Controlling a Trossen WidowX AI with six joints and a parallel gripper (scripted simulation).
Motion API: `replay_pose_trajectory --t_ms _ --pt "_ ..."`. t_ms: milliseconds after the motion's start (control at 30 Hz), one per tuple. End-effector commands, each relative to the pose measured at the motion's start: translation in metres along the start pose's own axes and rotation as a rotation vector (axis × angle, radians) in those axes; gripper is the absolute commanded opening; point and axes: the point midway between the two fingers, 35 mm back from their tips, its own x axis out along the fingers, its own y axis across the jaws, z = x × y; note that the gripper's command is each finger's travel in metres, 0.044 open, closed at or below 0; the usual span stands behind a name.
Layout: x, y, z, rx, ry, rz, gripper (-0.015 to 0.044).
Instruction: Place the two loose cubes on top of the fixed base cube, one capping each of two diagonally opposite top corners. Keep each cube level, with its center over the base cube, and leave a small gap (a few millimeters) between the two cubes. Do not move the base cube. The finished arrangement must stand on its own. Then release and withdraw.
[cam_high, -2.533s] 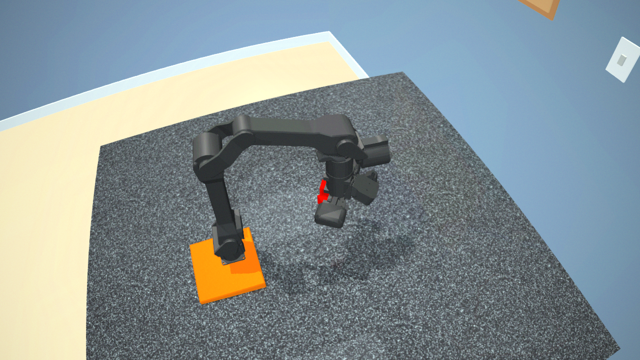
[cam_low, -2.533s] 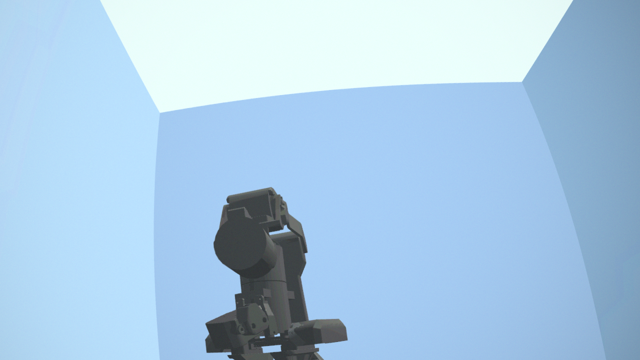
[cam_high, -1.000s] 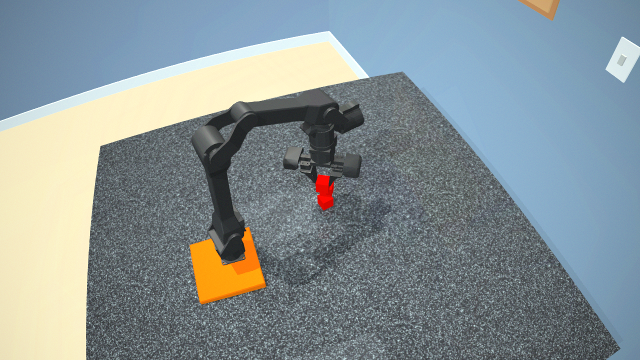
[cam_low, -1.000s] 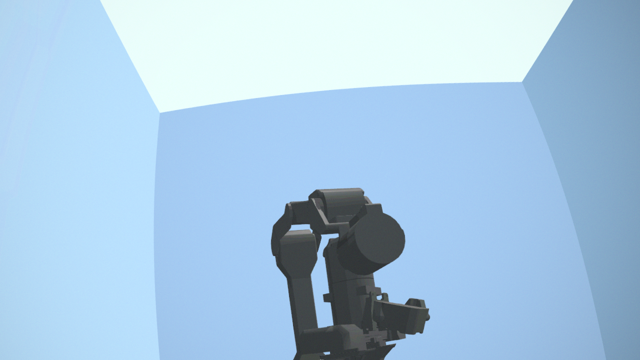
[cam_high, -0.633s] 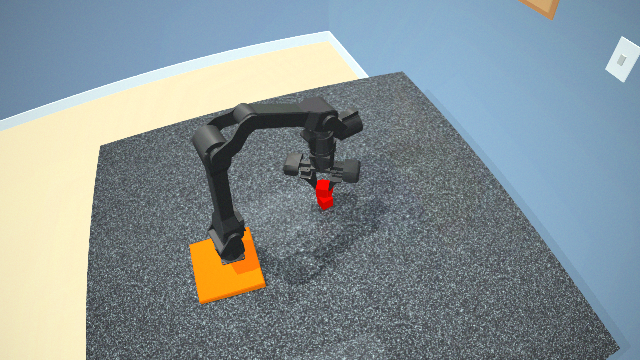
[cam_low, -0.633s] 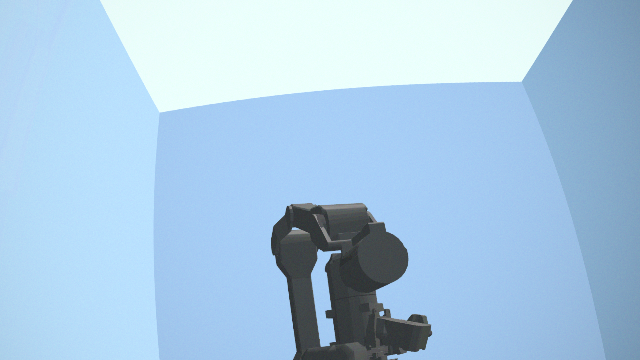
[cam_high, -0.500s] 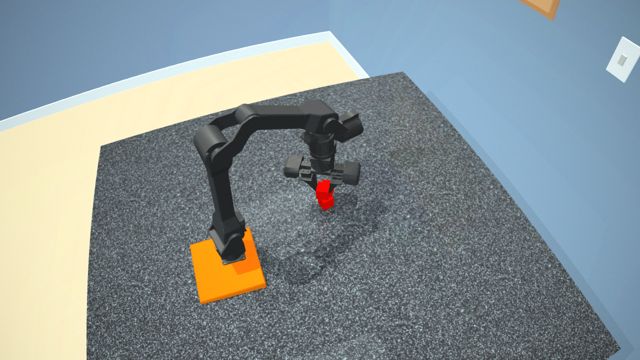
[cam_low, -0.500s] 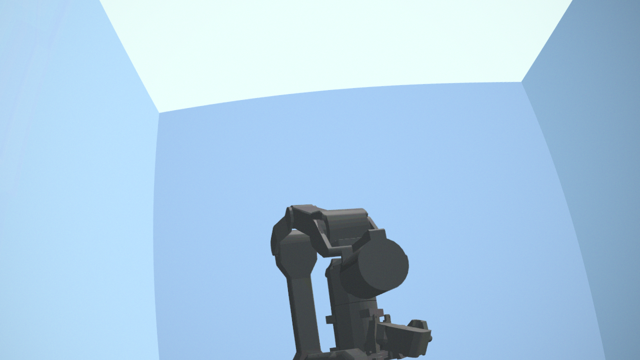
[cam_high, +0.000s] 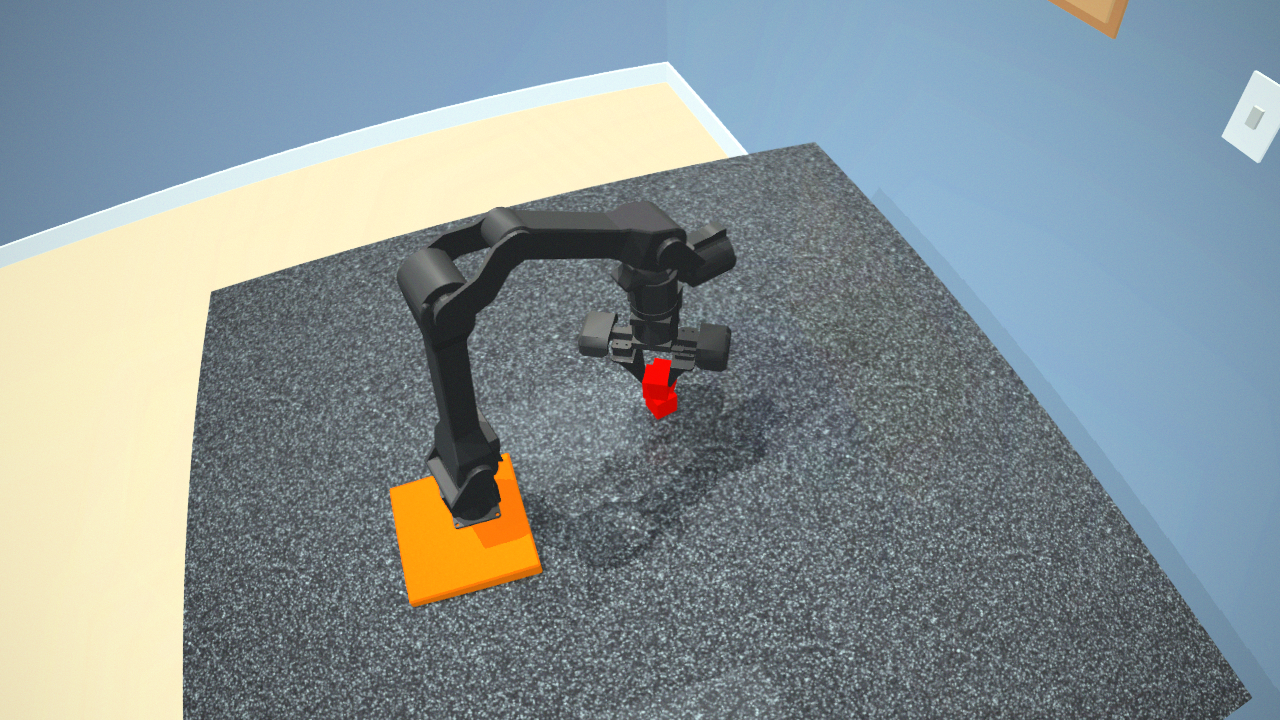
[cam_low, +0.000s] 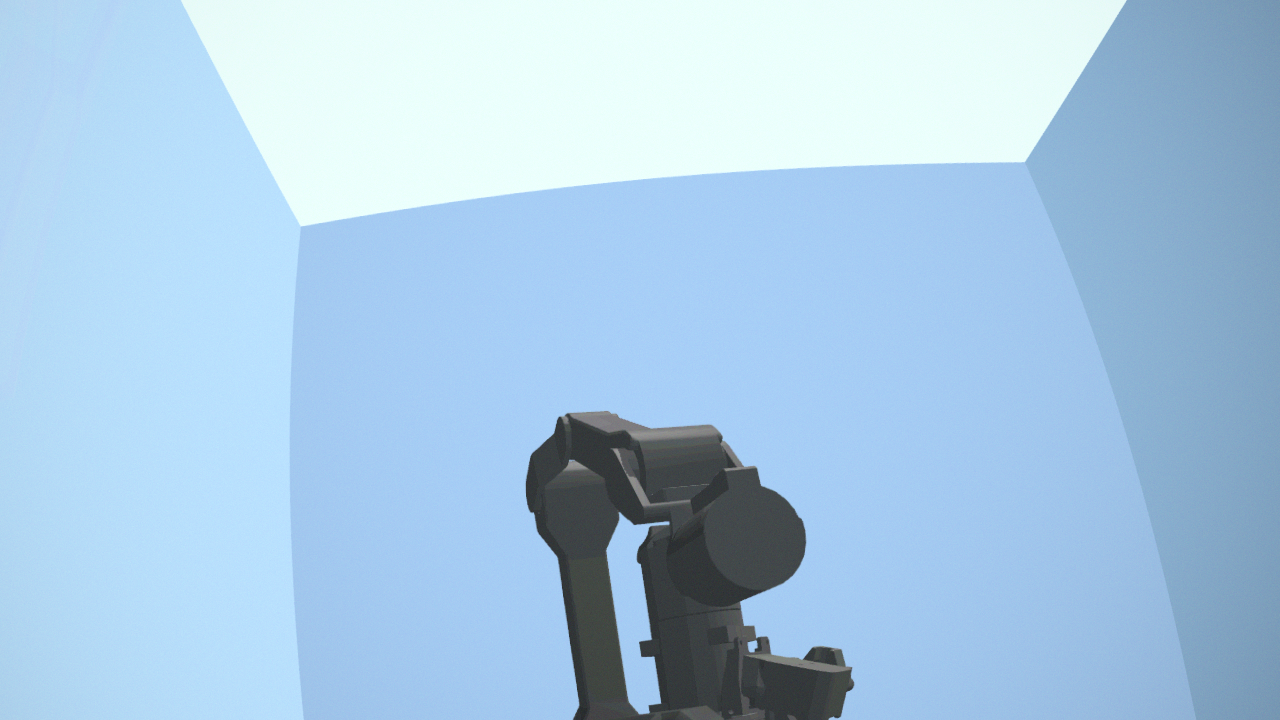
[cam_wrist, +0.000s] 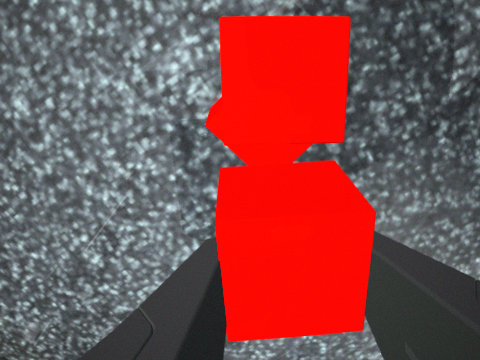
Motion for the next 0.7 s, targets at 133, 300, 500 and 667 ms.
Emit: replay_pose_trajectory --t_ms 133,300,500,667 --pt "0.018 0.000 0.001 -0.001 0.001 0.005 0.0105" --pt "0.027 0.000 0.001 0.001 0.001 0.005 0.0105" --pt "0.028 0.000 0.001 0.001 0.001 0.005 0.0105" --pt "0.028 0.000 0.001 0.001 0.001 0.005 0.0105"
